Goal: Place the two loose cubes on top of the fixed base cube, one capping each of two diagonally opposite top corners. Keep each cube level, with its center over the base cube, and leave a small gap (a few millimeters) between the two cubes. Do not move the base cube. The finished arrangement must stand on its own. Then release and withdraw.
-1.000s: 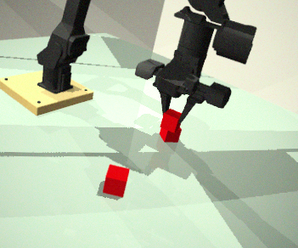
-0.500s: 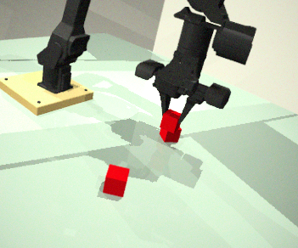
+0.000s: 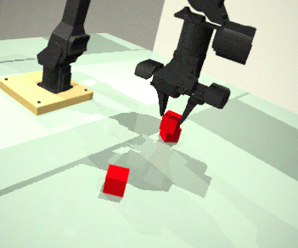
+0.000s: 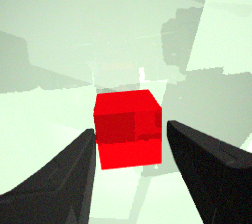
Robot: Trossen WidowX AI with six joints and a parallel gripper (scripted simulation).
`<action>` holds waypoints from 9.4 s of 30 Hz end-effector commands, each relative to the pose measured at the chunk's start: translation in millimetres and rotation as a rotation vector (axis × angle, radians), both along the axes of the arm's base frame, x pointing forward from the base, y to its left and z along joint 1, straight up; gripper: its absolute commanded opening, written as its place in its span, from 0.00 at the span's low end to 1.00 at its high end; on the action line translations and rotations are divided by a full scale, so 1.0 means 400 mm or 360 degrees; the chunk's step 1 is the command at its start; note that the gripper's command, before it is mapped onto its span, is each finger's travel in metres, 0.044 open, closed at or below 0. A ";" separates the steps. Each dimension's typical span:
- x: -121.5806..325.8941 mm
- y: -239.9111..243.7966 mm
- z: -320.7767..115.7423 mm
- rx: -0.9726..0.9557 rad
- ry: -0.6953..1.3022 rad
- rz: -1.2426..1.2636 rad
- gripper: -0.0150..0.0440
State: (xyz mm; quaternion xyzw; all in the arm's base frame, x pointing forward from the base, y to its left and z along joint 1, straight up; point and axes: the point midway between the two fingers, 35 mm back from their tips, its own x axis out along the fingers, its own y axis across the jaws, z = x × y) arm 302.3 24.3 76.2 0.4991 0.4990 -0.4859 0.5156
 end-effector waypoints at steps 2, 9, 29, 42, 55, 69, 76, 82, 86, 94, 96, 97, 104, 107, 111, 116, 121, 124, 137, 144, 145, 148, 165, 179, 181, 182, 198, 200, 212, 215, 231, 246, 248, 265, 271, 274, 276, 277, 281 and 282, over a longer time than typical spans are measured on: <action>0.003 0.000 0.022 0.0001 -0.0010 0.0000 0.60; 0.002 0.000 0.041 0.0001 -0.0010 0.0000 0.60; 0.007 -0.030 0.077 -0.0006 -0.0005 0.0039 0.70; 0.037 -0.314 0.151 -0.0049 -0.0018 0.0386 0.70; -0.002 -0.499 0.186 -0.0046 0.0002 0.0610 0.70; 0.003 -0.502 0.030 -0.0046 0.0002 0.0610 0.70; 0.004 -0.502 -0.007 -0.0045 0.0002 0.0610 0.70; 0.004 -0.503 -0.018 -0.0045 0.0002 0.0610 0.70; 0.005 -0.503 -0.034 -0.0045 0.0002 0.0610 0.70; 0.006 -0.504 -0.067 -0.0045 0.0002 0.0610 0.70; 0.006 -0.504 -0.075 -0.0045 0.0002 0.0610 0.70; 0.006 -0.504 -0.079 -0.0045 0.0002 0.0610 0.70; 0.006 -0.504 -0.089 -0.0045 0.0002 0.0610 0.57; 0.006 -0.504 -0.089 -0.0045 0.0002 0.0610 0.44; 0.006 -0.504 -0.088 -0.0045 0.0002 0.0610 0.43; 0.010 -0.506 -0.055 -0.0046 0.0002 0.0610 0.43; 0.014 -0.507 -0.016 -0.0046 0.0002 0.0610 0.43; 0.015 -0.508 0.008 -0.0046 0.0002 0.0610 0.43; 0.010 -0.505 0.111 -0.0046 0.0001 0.0610 0.43; 0.003 -0.500 0.166 -0.0046 0.0002 0.0610 0.43; 0.001 -0.499 0.174 -0.0046 0.0002 0.0610 0.43; -0.001 -0.498 0.186 -0.0045 0.0002 0.0610 0.43; 0.034 -0.383 0.180 -0.0035 -0.0003 0.0495 0.43; 0.051 -0.271 0.174 -0.0024 -0.0006 0.0385 0.43; 0.052 -0.255 0.173 -0.0023 -0.0006 0.0369 0.43; 0.053 -0.247 0.172 -0.0022 -0.0006 0.0361 0.43; 0.050 -0.121 0.165 -0.0009 -0.0008 0.0235 0.43; 0.048 -0.106 0.164 -0.0008 -0.0008 0.0219 0.43; 0.031 -0.016 0.157 0.0001 -0.0007 0.0124 0.43; 0.026 0.006 0.156 0.0003 -0.0007 0.0100 0.43; -0.002 0.087 0.138 0.0013 -0.0005 0.0007 0.43; -0.006 0.087 0.072 0.0020 -0.0003 -0.0005 0.43; -0.006 0.087 0.072 0.0020 -0.0003 -0.0005 0.43; 0.000 0.088 0.017 0.0014 -0.0005 0.0006 0.43; 0.001 0.088 -0.001 0.0012 -0.0005 0.0009 0.43; 0.001 0.088 -0.001 0.0012 -0.0005 0.0009 0.43; 0.001 0.088 -0.001 0.0012 -0.0005 0.0009 0.43; 0.001 0.088 -0.001 0.0012 -0.0005 0.0009 0.43; 0.001 0.088 -0.001 0.0012 -0.0005 0.0009 0.43; 0.001 0.088 -0.001 0.0012 -0.0005 0.0009 0.43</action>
